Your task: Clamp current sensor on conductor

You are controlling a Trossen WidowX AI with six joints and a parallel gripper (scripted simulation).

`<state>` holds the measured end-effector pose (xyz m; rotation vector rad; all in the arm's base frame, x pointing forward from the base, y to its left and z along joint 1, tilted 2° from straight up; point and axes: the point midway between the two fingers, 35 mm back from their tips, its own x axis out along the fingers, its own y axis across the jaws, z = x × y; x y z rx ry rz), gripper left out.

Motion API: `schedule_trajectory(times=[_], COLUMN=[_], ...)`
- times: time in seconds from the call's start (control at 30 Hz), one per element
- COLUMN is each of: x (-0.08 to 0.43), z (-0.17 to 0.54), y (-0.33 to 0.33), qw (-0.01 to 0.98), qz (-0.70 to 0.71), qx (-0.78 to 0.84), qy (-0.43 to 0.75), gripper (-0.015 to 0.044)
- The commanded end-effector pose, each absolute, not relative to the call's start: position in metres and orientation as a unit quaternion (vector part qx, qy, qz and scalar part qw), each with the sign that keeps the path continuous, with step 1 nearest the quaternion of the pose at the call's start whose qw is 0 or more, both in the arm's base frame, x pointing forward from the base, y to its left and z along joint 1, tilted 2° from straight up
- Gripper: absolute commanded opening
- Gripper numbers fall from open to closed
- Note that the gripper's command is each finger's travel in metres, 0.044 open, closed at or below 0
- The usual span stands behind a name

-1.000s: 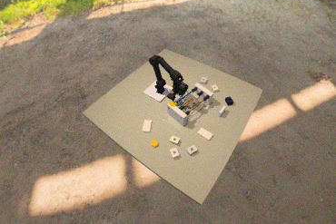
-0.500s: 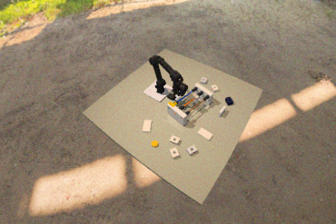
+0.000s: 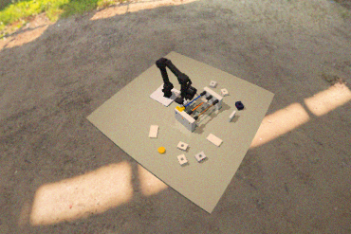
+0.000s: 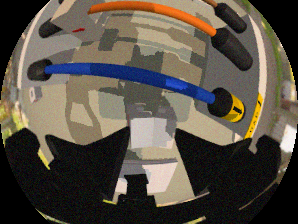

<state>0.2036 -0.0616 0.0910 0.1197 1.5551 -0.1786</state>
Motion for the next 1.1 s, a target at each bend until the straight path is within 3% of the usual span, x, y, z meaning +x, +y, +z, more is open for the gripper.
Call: schedule_trajectory(times=[0.0,0.07,1.07], x=[0.209,0.212,0.23], z=[0.103,0.11,0.198], y=[-0.063,-0.063,-0.064], qw=[0.709,0.708,0.704], qz=[-0.081,-0.08,-0.107], qx=[0.054,0.054,0.084], qy=[0.699,0.699,0.697], gripper=[0.0038,0.0,0.0])
